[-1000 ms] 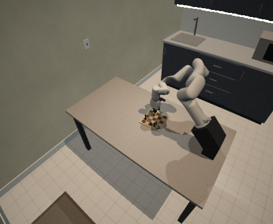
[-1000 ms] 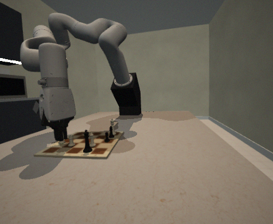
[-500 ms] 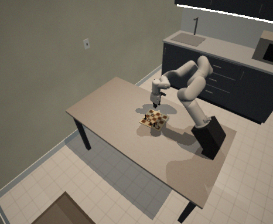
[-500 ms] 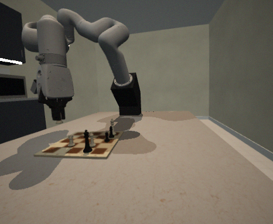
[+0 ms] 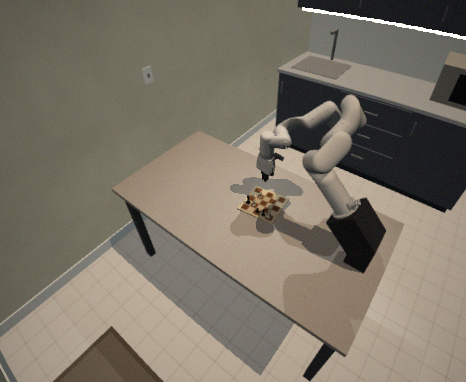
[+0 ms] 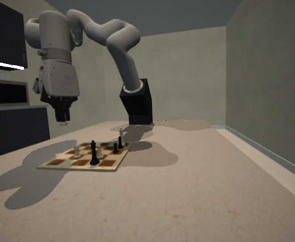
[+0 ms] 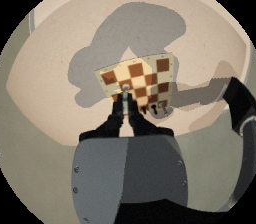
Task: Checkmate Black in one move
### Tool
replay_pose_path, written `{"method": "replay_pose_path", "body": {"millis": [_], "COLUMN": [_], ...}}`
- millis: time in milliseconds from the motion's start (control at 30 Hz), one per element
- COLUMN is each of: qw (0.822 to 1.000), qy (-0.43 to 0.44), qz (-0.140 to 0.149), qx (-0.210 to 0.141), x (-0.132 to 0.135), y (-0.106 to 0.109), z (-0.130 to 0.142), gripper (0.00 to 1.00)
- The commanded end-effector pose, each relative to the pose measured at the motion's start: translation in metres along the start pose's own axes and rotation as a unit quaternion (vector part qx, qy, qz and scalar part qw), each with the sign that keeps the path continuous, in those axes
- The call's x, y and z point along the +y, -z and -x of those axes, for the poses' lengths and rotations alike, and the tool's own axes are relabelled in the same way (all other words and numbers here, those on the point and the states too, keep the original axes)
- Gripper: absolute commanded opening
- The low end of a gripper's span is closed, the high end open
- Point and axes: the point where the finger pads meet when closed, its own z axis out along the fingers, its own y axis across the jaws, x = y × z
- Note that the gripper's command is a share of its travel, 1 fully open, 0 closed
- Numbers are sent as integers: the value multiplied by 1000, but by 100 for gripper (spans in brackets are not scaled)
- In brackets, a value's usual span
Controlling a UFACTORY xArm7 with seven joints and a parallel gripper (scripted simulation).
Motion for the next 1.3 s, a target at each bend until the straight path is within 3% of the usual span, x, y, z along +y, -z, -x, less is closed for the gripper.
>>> {"method": "replay_pose_path", "body": {"millis": [0, 167, 400, 967, 1267], "qw": [999, 985, 966, 965, 965], "qy": [-39, -174, -258, -262, -262], "qz": [-1, -1, -1, -1, -1], "qx": [0, 0, 0, 0, 0], "x": [6, 33, 51, 51, 51], "y": [1, 2, 2, 1, -19], "z": [9, 41, 59, 60, 60], "gripper": [0, 0, 0, 0, 0]}}
